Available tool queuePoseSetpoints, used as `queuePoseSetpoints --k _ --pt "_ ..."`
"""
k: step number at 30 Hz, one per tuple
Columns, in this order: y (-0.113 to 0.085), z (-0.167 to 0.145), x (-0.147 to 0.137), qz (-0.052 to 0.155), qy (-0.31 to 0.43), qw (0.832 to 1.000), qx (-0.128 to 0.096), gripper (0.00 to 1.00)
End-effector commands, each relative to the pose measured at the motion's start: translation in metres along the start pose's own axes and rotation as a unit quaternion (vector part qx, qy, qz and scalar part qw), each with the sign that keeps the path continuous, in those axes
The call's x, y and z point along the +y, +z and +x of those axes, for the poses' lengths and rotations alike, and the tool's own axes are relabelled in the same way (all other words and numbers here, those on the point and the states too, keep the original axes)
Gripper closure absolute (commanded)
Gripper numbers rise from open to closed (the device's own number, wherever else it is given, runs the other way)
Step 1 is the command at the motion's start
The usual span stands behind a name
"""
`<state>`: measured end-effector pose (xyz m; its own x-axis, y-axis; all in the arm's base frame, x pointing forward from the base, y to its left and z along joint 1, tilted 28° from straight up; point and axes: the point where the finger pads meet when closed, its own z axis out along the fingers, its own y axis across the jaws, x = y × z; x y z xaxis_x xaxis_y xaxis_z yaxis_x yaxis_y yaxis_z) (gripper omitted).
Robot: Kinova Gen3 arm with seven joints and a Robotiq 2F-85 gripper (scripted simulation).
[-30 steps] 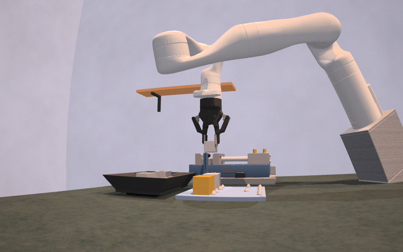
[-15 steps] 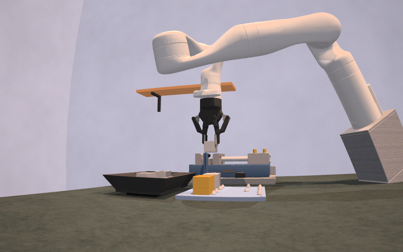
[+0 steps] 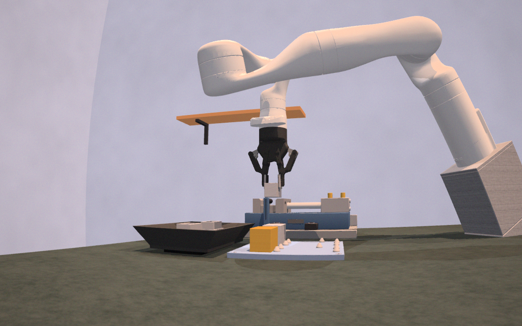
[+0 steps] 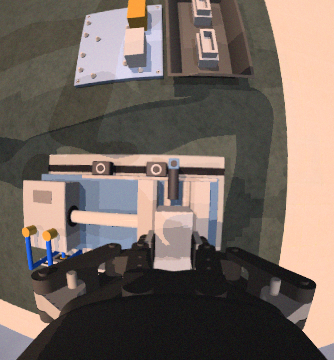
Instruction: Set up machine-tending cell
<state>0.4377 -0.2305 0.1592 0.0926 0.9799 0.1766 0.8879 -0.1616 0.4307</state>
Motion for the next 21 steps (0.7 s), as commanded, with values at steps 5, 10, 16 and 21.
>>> queuePoseSetpoints --k 5,10,16,21 --pt "0.0009 -0.0001 0.0003 -0.001 0.000 1.000 0.000 1.00" --pt "0.0018 -0.0001 0.0003 -0.001 0.000 1.000 0.000 1.00" --pt "0.0038 -0.0001 0.0003 -0.001 0.000 1.000 0.000 1.00" --pt "0.0057 -0.0001 0.0003 -0.001 0.000 1.000 0.000 1.00"
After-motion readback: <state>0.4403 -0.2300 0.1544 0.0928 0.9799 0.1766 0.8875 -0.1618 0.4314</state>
